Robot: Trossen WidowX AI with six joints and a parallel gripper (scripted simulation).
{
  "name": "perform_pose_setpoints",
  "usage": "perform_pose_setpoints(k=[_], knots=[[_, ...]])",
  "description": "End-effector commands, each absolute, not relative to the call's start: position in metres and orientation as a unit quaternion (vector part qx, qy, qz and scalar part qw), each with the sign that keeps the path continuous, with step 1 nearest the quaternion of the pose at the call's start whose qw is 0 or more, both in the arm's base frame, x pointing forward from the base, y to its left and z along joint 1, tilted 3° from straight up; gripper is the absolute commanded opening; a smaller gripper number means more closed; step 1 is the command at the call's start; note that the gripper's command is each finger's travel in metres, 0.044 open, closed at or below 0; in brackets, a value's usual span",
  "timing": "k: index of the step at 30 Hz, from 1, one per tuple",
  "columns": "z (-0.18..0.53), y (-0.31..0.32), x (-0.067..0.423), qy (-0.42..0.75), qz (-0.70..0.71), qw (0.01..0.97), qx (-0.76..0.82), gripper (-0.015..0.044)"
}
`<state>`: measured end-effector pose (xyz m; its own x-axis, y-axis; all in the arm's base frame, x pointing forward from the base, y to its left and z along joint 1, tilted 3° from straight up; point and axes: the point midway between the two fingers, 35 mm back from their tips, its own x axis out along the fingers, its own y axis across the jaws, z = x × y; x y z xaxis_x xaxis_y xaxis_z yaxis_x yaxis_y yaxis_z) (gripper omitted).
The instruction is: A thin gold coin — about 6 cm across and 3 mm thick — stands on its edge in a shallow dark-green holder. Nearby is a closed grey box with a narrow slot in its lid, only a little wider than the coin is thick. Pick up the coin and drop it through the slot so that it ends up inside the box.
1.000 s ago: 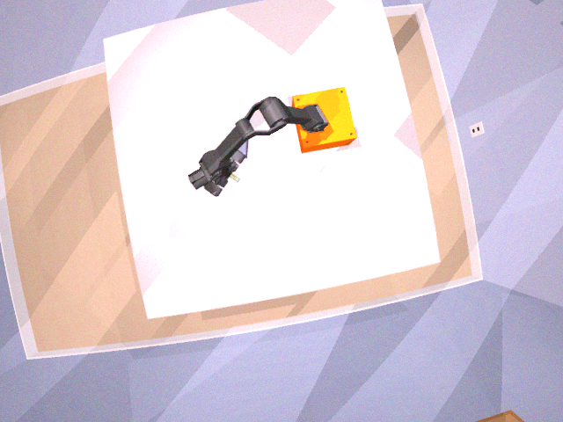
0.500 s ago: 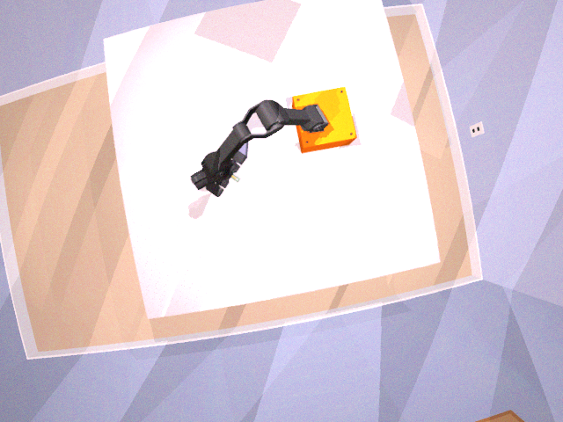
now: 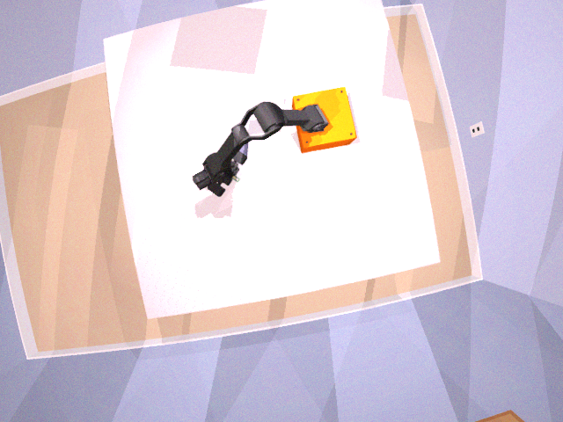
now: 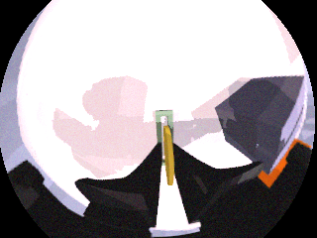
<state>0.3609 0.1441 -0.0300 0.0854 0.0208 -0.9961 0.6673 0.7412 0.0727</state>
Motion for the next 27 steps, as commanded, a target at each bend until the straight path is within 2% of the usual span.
perform_pose_setpoints(k=[1,27], knots=[[-0.031,0.143,0.361,0.633,-0.236,0.686,0.268,0.0000],[0.012,0.144,0.361,0.633,-0.235,0.687,0.269,0.0000]])
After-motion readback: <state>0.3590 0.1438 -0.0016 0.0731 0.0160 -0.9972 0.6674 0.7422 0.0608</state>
